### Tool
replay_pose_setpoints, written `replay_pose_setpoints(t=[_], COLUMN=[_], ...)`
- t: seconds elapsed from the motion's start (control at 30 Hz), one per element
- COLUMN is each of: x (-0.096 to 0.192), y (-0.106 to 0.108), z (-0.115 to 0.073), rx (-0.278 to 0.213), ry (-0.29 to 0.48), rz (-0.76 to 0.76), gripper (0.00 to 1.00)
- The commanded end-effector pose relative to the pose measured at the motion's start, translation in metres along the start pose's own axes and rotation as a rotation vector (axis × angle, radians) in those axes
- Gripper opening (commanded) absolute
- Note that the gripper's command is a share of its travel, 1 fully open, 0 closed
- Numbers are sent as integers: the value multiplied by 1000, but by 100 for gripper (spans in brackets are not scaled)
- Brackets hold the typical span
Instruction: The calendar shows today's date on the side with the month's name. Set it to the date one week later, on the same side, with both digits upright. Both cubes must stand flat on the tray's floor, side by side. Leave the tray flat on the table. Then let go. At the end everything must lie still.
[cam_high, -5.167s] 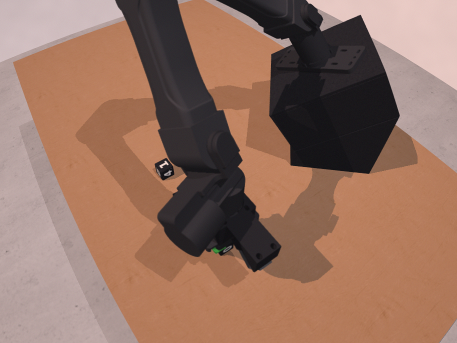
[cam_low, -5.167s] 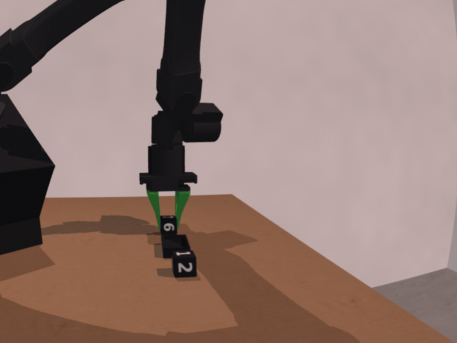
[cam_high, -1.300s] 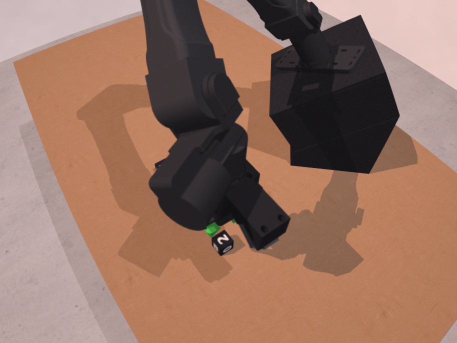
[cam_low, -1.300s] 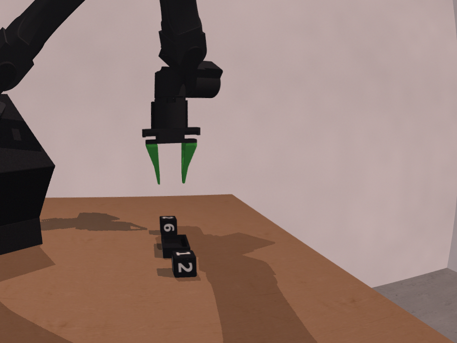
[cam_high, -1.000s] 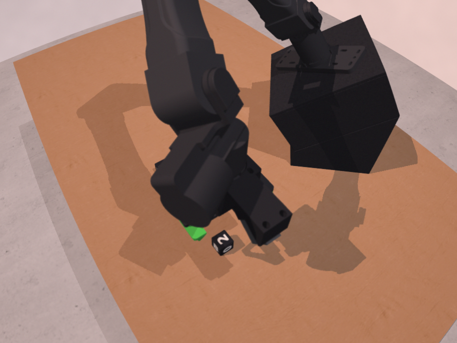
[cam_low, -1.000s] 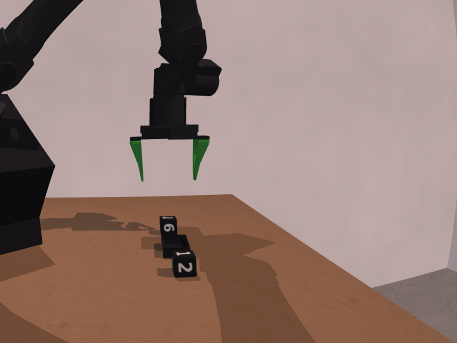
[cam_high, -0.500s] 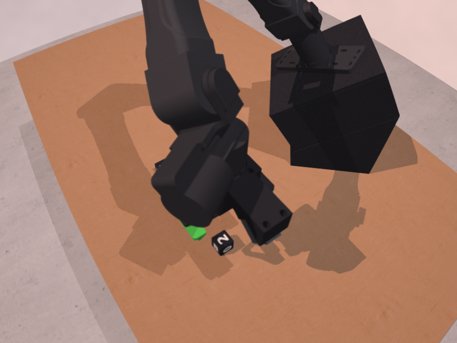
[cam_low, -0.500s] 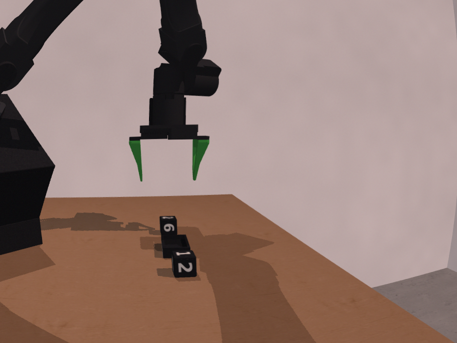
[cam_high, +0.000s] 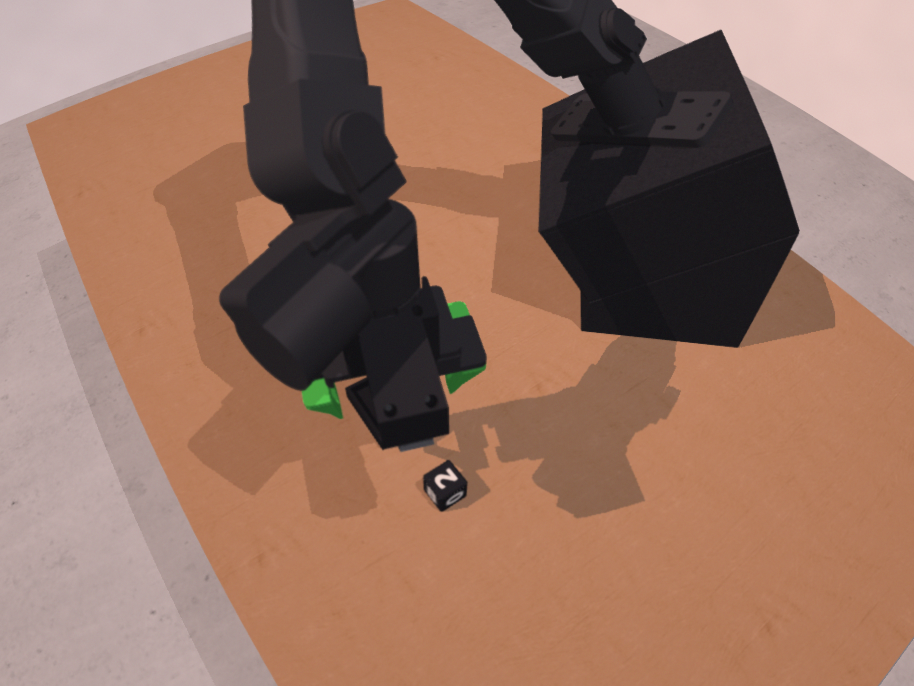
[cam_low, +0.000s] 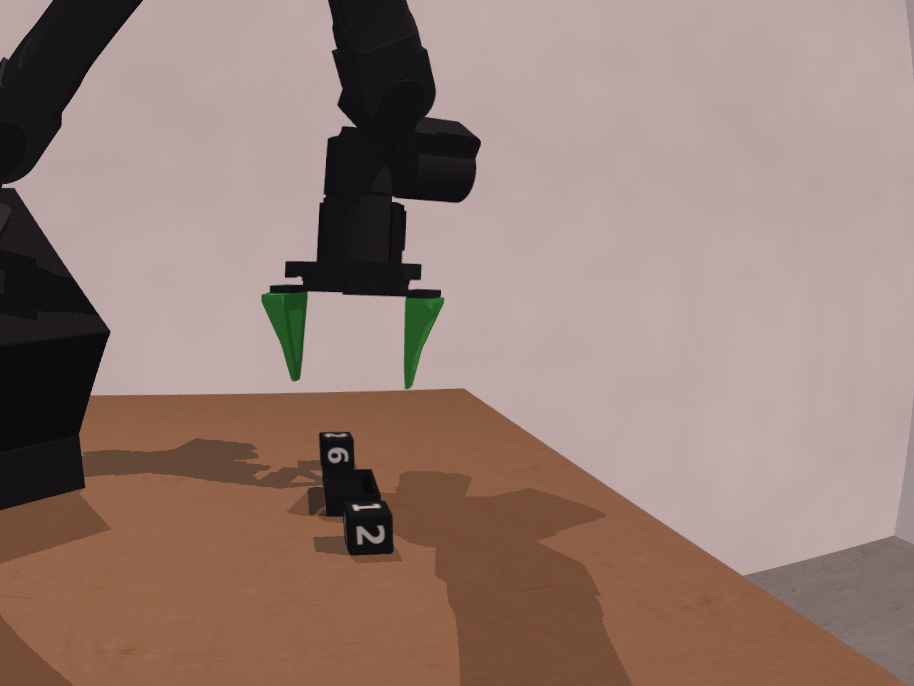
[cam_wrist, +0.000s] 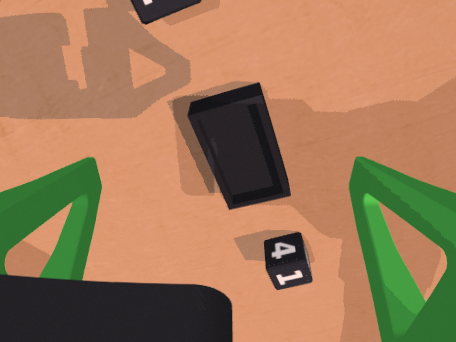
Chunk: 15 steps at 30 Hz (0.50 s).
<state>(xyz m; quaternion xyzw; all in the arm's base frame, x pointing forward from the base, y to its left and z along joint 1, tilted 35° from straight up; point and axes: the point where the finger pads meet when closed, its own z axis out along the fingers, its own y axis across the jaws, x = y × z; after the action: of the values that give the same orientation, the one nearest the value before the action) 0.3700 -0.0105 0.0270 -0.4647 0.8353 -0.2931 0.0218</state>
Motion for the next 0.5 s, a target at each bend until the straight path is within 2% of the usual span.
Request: replay_pose_setpoints(t=[0.0, 0.1, 0.17, 0.2, 0.4, 0.47], x=[4, 22, 22, 36, 61, 76], y=[-8, -16, -16, -22, -30, -34], z=[-7, -5, -5, -3, -2, -1], rx=[5, 0, 0, -3, -4, -3], ry=[-47, -48, -48, -49, -50, -51], rz=[159, 300, 300, 405, 592, 700], gripper=[100, 100, 100, 100, 100, 100])
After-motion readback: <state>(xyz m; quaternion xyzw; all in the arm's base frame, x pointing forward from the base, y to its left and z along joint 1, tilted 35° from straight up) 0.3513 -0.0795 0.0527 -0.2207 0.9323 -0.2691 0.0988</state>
